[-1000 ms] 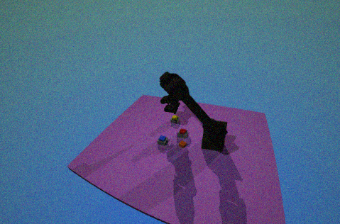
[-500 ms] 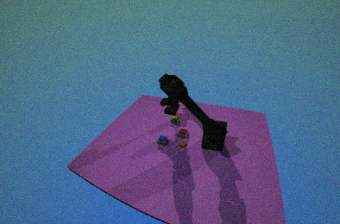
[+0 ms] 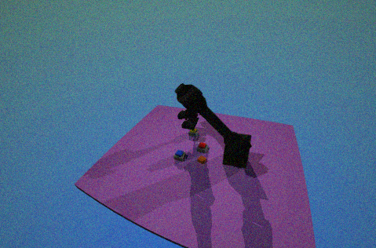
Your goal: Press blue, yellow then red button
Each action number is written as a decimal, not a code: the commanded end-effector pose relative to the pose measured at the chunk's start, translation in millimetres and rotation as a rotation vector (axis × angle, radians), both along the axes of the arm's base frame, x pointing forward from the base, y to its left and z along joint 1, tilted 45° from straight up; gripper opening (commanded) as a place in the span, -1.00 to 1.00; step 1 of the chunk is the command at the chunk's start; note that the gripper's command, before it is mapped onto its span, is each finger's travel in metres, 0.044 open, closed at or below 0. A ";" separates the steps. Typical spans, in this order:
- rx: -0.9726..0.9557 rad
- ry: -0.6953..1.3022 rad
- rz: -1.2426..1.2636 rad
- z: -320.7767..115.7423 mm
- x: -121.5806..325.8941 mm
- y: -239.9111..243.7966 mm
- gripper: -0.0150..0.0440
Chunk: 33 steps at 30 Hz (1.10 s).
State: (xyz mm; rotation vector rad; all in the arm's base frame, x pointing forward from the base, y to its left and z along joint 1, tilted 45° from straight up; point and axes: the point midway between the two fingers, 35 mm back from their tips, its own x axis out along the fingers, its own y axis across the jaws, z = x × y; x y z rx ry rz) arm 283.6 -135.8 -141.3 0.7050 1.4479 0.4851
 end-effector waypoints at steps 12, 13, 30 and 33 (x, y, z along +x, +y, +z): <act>0.008 0.006 -0.002 -0.7 -1.3 2.9 -0.42; 0.008 0.006 -0.002 -0.7 -1.3 2.9 -0.42; 0.005 0.007 -0.003 67.2 -9.3 -63.6 -0.42; 0.006 0.008 -0.003 79.9 -16.6 -54.7 -0.42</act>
